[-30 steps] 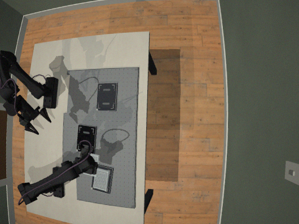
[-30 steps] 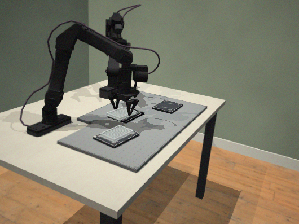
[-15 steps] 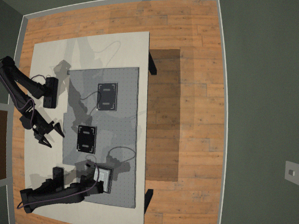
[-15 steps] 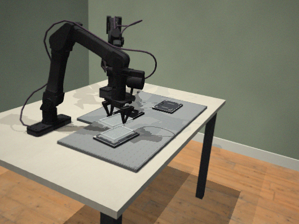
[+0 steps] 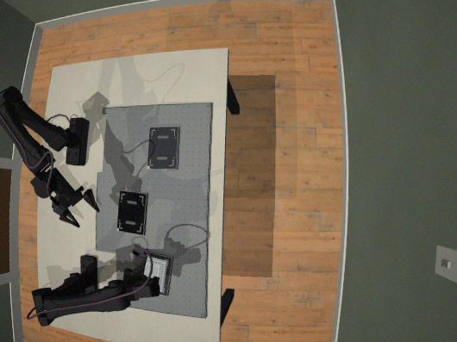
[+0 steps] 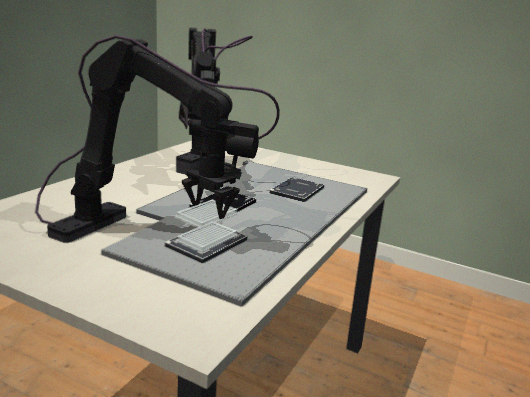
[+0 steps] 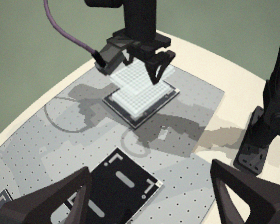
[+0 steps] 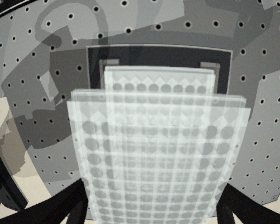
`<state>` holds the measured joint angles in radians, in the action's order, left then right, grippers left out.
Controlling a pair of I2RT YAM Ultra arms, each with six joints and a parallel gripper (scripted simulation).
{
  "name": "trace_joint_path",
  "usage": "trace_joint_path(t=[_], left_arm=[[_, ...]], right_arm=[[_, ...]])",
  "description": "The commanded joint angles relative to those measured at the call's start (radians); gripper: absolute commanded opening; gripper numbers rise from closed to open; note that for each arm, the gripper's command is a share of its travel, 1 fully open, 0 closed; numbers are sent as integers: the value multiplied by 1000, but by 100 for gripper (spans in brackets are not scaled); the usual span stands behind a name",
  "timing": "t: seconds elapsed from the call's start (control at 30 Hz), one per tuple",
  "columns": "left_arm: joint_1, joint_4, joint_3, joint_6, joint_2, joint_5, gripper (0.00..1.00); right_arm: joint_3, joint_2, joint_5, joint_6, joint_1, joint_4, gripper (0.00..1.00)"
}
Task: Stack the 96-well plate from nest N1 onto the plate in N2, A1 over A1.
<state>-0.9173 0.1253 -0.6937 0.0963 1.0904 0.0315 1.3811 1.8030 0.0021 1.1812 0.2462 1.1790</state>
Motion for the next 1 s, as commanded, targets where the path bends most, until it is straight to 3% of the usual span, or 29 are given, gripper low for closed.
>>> trace_joint_path(t=[0.0, 0.23, 0.97], left_arm=[[-7, -9, -6, -10, 10, 9, 100], [-2, -9, -6, -3, 1, 2, 100], [-2, -9, -6, -3, 1, 2, 100]], right_arm=[[38, 7, -14, 18, 12, -31, 79], [-57, 17, -19, 28, 13, -121, 79], [-84, -3, -19, 7, 14, -152, 79]])
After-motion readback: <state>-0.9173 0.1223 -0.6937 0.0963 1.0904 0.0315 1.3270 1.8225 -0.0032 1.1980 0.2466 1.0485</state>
